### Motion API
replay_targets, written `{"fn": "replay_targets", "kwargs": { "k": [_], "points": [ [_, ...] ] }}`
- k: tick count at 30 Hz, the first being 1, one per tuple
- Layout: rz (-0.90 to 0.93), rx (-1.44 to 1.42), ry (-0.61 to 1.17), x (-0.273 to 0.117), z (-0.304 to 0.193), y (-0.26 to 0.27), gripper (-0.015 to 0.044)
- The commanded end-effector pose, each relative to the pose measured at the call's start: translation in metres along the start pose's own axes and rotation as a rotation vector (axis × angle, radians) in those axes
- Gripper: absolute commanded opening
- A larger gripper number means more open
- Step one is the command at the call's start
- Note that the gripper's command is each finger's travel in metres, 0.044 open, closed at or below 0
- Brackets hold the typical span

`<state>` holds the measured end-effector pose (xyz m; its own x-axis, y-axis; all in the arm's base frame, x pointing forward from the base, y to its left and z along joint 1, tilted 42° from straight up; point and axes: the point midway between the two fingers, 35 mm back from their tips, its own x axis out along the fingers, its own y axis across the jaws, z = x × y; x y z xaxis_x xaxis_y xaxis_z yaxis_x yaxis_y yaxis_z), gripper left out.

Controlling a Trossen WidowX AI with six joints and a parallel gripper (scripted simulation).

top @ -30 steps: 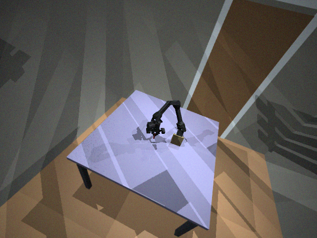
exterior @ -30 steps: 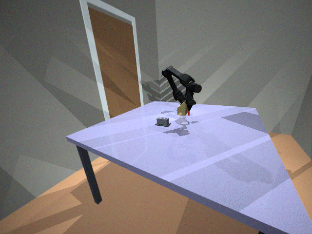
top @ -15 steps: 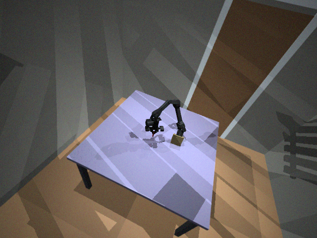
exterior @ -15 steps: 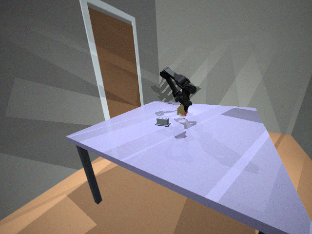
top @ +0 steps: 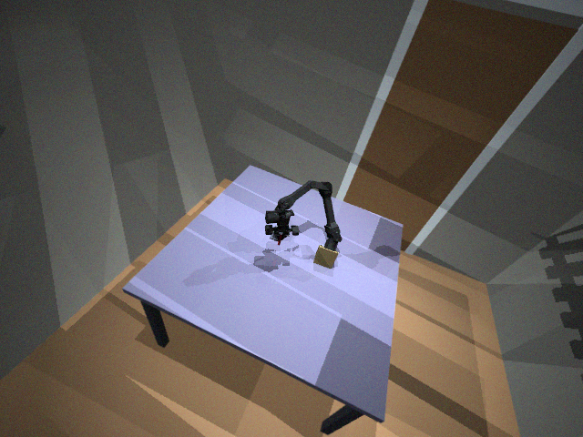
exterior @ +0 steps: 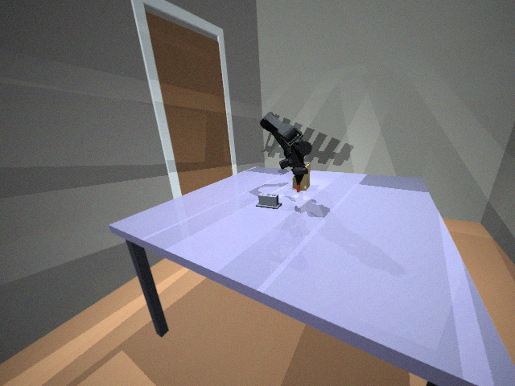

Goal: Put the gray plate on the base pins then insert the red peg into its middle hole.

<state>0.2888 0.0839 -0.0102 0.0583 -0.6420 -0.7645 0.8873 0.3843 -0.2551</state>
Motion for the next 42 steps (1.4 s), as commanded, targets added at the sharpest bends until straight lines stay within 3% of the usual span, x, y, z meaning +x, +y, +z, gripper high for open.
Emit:
{"fn": "replay_targets", "kwargs": {
  "k": [1,42],
  "points": [
    [0.014,0.0,-0.002,-0.004,0.011,0.003,0.0],
    [0.011,0.016,-0.024,-0.006,0.133,-0.012,0.0]
  ]
}}
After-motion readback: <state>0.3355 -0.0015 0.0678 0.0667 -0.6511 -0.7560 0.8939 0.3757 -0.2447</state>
